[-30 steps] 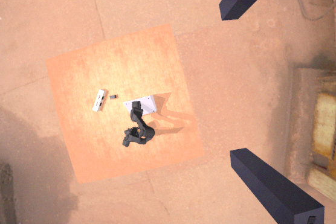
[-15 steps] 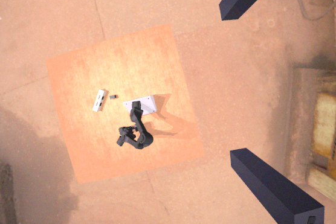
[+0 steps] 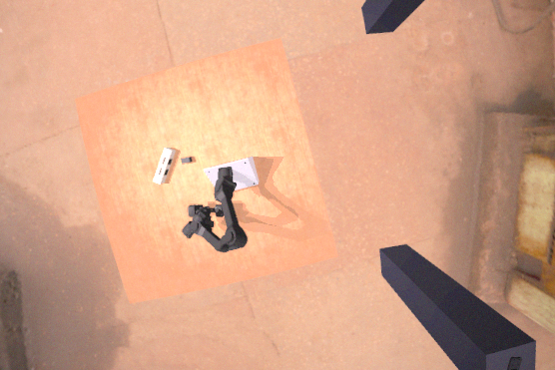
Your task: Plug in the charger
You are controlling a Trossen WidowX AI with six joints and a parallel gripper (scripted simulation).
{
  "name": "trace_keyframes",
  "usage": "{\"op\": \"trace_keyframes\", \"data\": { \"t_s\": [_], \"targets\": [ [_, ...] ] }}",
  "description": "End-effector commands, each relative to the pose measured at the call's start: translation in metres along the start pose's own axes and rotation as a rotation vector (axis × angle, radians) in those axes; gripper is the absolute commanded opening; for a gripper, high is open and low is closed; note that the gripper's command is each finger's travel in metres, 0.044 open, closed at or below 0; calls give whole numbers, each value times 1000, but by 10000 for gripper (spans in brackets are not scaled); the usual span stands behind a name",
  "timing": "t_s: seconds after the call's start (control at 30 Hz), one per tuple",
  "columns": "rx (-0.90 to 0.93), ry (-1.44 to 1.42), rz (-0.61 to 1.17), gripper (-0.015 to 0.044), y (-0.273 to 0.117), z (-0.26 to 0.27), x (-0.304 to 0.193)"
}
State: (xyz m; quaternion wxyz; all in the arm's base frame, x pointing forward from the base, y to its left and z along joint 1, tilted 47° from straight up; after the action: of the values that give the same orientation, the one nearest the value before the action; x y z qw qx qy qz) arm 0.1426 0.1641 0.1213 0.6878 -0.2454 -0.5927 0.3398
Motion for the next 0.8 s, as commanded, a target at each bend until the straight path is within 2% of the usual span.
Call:
{"op": "trace_keyframes", "data": {
  "t_s": [0.0,0.77],
  "targets": [
    [-14,59,21,440,0,-11,-6],
    [-36,403,72,440,-4,-70,-50]
  ]
}}
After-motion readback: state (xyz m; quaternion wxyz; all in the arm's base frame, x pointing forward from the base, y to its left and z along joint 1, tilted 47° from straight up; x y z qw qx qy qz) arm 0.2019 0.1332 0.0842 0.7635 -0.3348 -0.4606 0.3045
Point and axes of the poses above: the point midway between the two fingers, 35 mm back from their tips, its own y axis out along the fingers, its own z axis across the jaws, x = y × z, the point moved 9 cm from there along -y, back along the fingers
